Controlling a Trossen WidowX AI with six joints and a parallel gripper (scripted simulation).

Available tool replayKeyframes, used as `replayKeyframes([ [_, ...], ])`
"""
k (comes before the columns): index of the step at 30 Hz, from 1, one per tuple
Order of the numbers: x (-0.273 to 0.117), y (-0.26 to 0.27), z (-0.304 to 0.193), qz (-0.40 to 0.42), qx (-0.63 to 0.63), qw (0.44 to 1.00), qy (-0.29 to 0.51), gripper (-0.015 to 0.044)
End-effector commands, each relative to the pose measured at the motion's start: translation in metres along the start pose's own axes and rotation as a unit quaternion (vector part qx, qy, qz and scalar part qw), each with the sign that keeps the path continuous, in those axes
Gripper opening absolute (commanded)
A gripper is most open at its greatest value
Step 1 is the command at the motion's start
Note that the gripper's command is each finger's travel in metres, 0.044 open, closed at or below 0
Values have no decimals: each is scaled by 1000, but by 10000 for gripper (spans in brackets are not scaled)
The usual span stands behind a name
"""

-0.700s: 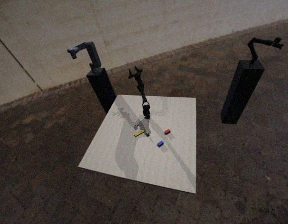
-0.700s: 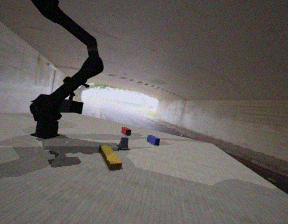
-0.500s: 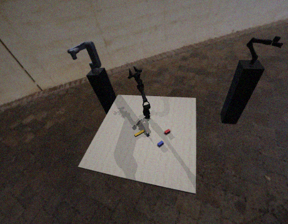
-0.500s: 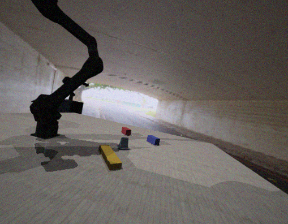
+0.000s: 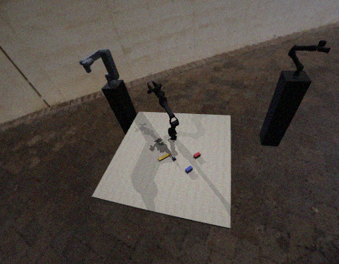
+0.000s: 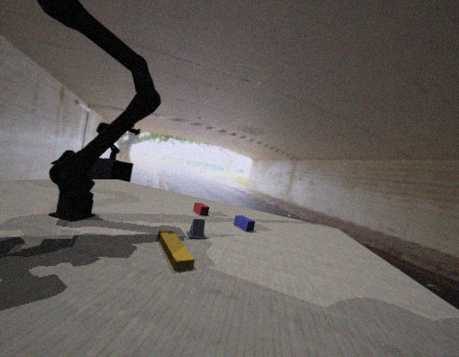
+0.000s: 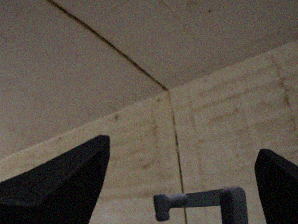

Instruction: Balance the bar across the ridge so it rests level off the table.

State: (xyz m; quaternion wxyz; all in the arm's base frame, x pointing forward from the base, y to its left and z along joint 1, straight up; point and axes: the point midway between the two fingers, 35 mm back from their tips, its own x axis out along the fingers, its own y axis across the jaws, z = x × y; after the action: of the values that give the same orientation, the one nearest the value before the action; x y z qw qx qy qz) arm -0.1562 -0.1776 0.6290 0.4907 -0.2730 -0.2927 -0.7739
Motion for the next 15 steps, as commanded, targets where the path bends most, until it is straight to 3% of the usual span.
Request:
replayKeyframes([
  [1, 4, 3, -17, 4, 21, 1000, 23, 315],
  [15, 9, 41, -73, 52, 84, 989, 111, 315],
])
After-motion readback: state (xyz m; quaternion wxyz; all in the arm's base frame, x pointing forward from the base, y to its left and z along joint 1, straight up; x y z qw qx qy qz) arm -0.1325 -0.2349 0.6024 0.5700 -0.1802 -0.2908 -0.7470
